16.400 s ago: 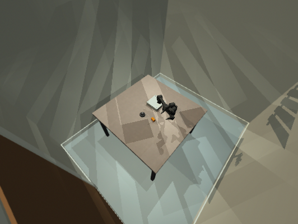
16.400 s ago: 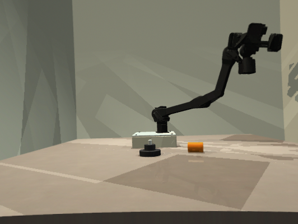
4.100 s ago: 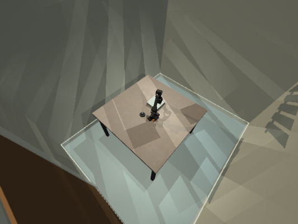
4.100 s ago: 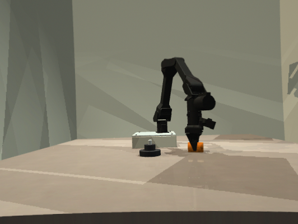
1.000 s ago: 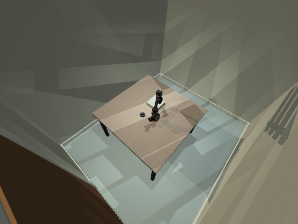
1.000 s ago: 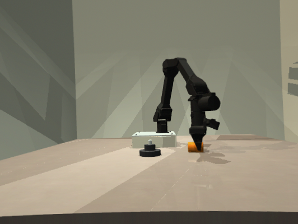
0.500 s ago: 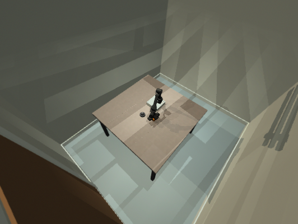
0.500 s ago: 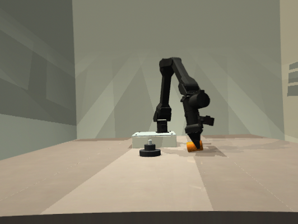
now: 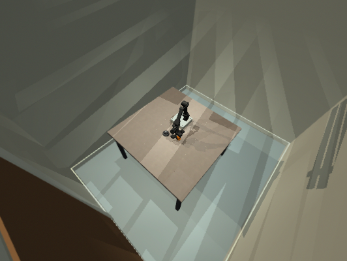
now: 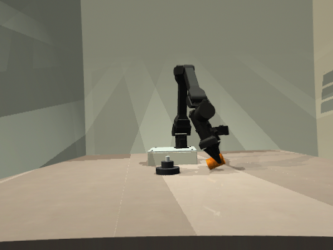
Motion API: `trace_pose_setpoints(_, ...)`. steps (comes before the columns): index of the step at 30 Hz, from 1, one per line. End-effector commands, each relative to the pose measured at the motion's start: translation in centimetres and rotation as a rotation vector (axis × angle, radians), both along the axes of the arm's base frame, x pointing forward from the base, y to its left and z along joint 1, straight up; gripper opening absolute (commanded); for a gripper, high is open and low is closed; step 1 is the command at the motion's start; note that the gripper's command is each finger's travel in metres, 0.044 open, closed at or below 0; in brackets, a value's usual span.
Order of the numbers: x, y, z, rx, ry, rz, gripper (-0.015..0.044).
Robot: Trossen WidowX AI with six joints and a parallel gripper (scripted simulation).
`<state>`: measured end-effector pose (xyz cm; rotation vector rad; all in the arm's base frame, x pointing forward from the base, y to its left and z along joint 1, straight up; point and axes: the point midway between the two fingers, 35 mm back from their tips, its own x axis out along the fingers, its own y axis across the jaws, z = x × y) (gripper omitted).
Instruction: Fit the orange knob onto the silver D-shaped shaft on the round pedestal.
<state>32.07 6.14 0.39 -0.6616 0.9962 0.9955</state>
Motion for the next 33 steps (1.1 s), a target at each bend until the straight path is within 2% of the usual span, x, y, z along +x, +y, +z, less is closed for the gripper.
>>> trace_pose_setpoints(1,-0.3,-0.4,0.2,0.065,-0.035,0.005,0.0179)
trace_pose_setpoints(33,-1.8,-3.7,0.1,0.562,-0.268,0.017,0.0179)
